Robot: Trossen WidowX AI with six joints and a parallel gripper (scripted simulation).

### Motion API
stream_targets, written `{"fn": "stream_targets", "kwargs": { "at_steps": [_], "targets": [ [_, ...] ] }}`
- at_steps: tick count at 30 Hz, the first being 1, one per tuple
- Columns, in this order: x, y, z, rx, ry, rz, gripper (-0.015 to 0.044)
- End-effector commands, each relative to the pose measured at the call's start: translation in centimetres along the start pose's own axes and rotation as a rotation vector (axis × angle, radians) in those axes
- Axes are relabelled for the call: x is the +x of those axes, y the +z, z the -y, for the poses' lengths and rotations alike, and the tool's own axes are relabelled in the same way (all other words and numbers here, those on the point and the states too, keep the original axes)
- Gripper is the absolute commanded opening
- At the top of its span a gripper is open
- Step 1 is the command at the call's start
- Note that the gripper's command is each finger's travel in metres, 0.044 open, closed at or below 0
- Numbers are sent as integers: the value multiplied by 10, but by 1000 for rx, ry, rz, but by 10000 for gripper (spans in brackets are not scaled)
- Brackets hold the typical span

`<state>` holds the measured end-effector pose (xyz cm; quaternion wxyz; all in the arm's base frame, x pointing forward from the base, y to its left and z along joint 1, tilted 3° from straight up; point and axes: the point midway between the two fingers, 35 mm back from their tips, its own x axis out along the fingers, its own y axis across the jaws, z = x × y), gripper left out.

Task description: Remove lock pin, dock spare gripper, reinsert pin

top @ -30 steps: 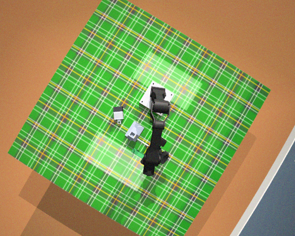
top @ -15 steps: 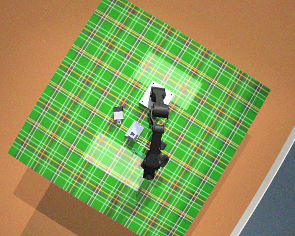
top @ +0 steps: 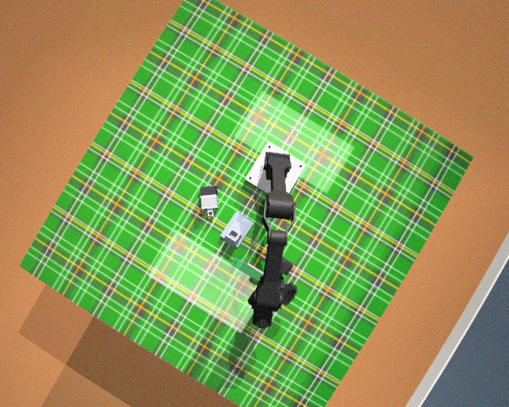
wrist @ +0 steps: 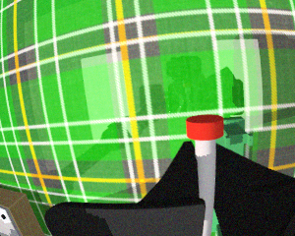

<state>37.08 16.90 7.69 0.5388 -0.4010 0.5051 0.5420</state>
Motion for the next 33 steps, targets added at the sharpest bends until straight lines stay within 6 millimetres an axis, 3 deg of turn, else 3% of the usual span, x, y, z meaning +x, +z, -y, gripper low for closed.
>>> {"fn": "stream_targets", "kwargs": {
  "at_steps": [1, 14, 33],
  "targets": [
    [-2, 8, 11, 0, -5, 3, 0],
    [-2, 26, 33, -9, -6, 4, 0],
    [21, 23, 36, -12, -12, 5, 0]
  ]
}}
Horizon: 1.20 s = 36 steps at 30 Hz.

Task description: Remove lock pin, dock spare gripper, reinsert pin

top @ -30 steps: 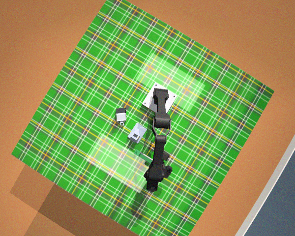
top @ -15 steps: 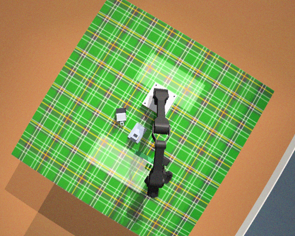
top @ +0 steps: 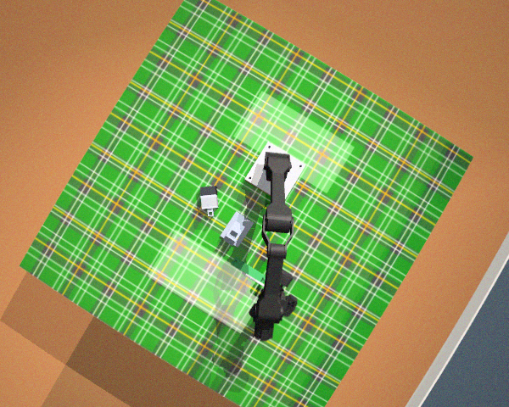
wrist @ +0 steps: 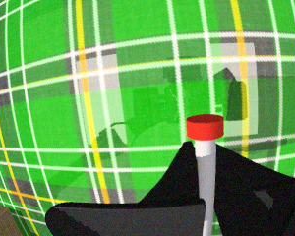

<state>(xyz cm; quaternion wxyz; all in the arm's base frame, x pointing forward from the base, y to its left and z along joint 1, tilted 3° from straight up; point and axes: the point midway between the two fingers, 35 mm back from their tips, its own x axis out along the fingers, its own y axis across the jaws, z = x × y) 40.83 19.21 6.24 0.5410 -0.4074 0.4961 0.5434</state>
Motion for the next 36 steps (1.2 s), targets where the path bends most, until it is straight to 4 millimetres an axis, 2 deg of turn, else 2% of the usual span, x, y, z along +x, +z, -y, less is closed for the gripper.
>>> {"fn": "stream_targets", "kwargs": {
  "at_steps": [1, 30, 36],
  "targets": [
    [8, -2, -1, 4, 2, -1, 0],
    [50, -8, 3, -1, -26, 13, 0],
    [52, -8, 3, -2, -27, 14, 0]
  ]
}}
